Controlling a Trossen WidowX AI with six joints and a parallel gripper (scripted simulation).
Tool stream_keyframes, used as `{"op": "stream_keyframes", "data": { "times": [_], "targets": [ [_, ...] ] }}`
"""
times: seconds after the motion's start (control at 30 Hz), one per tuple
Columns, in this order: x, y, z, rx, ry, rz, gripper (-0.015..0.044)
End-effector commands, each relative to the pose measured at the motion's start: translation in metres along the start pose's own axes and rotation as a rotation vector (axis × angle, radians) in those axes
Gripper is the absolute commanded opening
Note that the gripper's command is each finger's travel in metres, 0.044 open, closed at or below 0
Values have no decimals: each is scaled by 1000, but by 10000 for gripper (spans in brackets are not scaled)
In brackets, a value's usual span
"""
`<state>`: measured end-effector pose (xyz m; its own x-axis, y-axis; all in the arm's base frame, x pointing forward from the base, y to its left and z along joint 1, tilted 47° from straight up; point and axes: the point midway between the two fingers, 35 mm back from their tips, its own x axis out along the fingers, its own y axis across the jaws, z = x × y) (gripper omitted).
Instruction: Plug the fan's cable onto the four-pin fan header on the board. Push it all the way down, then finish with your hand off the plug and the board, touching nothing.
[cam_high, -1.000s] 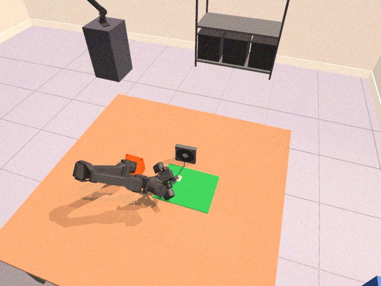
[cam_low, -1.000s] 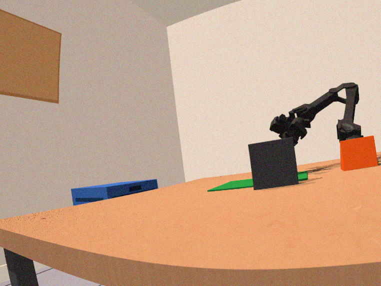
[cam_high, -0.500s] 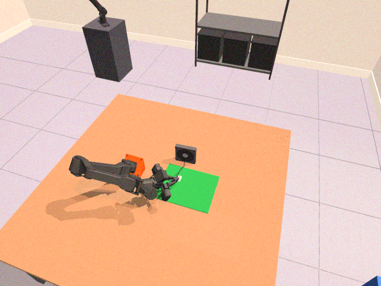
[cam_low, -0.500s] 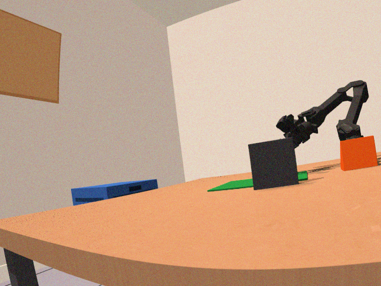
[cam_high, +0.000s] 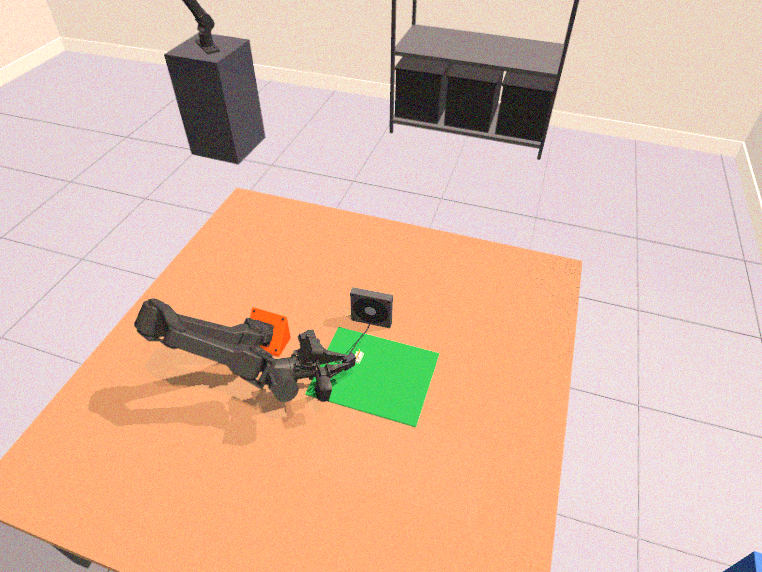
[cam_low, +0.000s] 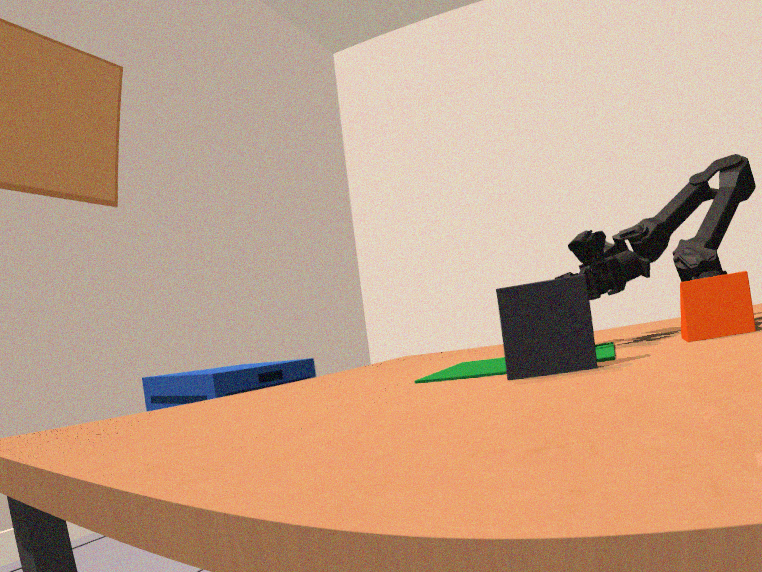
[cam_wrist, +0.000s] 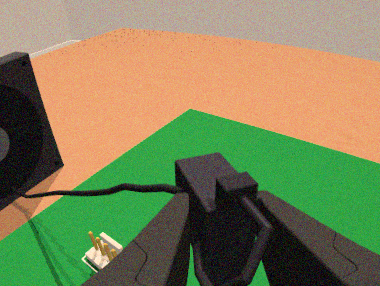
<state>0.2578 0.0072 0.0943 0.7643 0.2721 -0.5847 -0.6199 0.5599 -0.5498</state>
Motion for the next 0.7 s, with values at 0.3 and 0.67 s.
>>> {"op": "stream_keyframes", "data": {
  "times": [0.3,0.67],
  "targets": [
    [-2,2,4,-20,-16,-12,0],
    [-3,5,7,-21,-17,-6,0]
  ]
}}
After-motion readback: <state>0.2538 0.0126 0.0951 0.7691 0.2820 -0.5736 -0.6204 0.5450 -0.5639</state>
